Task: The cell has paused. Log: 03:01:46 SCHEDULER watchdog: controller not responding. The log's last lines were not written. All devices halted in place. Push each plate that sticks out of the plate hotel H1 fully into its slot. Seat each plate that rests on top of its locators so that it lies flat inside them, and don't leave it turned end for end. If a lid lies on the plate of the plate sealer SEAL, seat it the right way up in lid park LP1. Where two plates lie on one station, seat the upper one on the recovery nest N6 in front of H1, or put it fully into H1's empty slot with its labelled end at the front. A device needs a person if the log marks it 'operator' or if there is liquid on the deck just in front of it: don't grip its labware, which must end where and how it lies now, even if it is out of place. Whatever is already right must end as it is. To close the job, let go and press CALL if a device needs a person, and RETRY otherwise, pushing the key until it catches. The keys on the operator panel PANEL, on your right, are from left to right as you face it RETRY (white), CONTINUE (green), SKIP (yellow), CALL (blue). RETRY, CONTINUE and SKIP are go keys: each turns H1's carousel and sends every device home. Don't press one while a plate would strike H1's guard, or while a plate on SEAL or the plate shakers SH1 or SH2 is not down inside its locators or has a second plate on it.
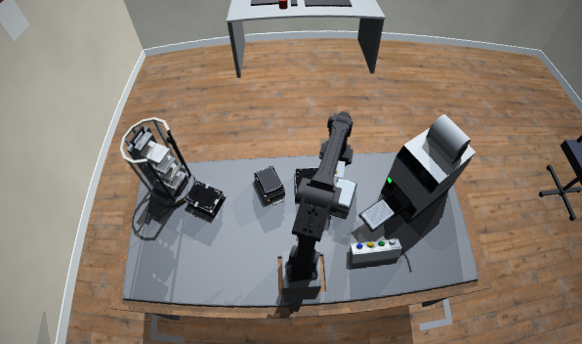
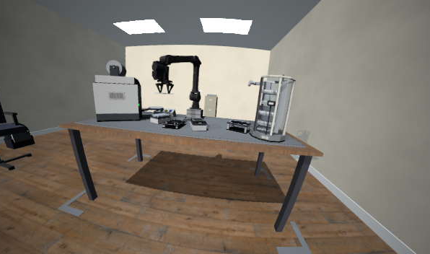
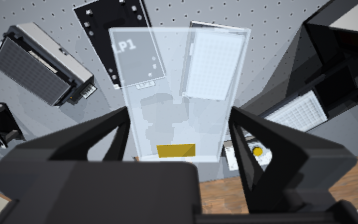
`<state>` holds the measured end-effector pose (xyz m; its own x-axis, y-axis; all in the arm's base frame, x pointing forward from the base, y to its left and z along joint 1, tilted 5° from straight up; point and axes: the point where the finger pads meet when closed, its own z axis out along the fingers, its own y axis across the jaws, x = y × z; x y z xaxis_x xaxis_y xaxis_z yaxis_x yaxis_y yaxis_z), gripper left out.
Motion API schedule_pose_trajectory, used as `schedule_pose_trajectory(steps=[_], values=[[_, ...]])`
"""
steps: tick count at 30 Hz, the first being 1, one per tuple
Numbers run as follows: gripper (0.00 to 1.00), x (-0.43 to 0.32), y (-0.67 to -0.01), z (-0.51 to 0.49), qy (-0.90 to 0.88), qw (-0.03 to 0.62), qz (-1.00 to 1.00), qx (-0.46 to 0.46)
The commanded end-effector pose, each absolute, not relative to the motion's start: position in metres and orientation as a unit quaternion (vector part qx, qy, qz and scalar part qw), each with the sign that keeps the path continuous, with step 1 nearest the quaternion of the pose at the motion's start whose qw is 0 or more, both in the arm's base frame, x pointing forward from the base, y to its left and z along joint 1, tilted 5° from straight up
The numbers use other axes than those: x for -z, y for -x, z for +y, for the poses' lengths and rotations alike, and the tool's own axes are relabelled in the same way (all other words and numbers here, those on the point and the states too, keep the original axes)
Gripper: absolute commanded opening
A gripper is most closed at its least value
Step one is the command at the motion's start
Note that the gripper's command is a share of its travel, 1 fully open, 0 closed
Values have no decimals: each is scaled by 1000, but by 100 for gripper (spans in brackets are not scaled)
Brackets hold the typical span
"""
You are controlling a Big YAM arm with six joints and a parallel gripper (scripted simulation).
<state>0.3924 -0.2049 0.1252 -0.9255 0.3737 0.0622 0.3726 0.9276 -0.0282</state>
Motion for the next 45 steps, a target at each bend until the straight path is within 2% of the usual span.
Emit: schedule_pose_trajectory(steps=[1, 33, 45], values=[[84, -137, -414, -204, 139, 23, -990, -8], [84, -134, -460, -111, 122, 22, -992, -5], [84, -132, -453, -110, 66, 21, -998, -4]])
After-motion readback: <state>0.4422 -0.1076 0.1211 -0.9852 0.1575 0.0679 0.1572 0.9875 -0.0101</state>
